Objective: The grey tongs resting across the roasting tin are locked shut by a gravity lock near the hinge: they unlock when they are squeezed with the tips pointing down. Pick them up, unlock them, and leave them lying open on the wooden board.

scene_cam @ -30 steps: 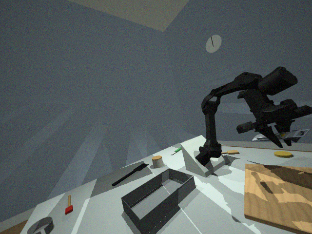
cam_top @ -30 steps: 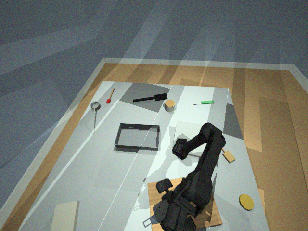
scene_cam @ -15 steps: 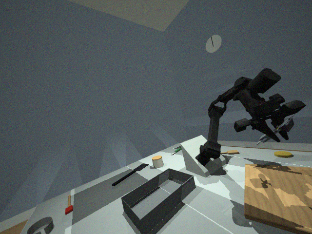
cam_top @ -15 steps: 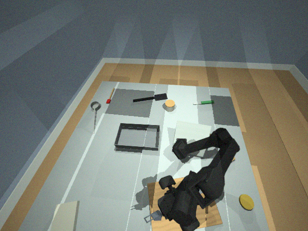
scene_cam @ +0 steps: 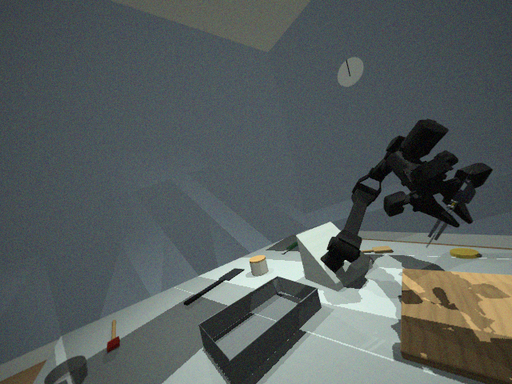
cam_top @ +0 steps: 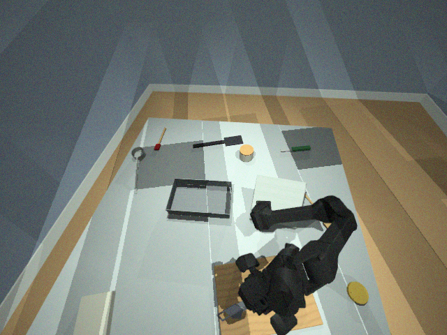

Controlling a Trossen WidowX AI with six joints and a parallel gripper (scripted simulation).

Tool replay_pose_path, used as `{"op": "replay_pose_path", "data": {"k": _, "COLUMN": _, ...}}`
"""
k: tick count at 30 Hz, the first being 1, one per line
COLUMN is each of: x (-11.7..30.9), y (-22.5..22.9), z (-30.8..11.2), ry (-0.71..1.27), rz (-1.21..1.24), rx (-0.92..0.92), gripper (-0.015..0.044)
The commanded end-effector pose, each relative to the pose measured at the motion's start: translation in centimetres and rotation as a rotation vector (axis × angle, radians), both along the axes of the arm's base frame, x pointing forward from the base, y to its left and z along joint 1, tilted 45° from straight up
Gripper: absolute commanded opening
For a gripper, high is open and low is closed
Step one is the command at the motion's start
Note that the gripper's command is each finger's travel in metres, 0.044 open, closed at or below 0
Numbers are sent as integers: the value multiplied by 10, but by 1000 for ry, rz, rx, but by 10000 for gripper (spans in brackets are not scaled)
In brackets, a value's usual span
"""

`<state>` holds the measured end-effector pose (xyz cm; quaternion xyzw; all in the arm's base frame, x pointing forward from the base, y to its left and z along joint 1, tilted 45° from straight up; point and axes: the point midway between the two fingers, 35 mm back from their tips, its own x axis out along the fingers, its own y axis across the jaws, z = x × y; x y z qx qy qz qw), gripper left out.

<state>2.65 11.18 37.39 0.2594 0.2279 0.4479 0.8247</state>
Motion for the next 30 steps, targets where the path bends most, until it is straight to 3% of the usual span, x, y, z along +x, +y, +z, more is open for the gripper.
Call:
{"op": "replay_pose_path", "data": {"k": 1, "x": -3, "y": 1, "z": -2, "ry": -47, "rz": -25, "rx": 17, "gripper": -150}}
{"op": "replay_pose_path", "data": {"k": 30, "x": -16, "y": 17, "z": -18, "ry": -301, "rz": -161, "rx": 23, "gripper": -150}}
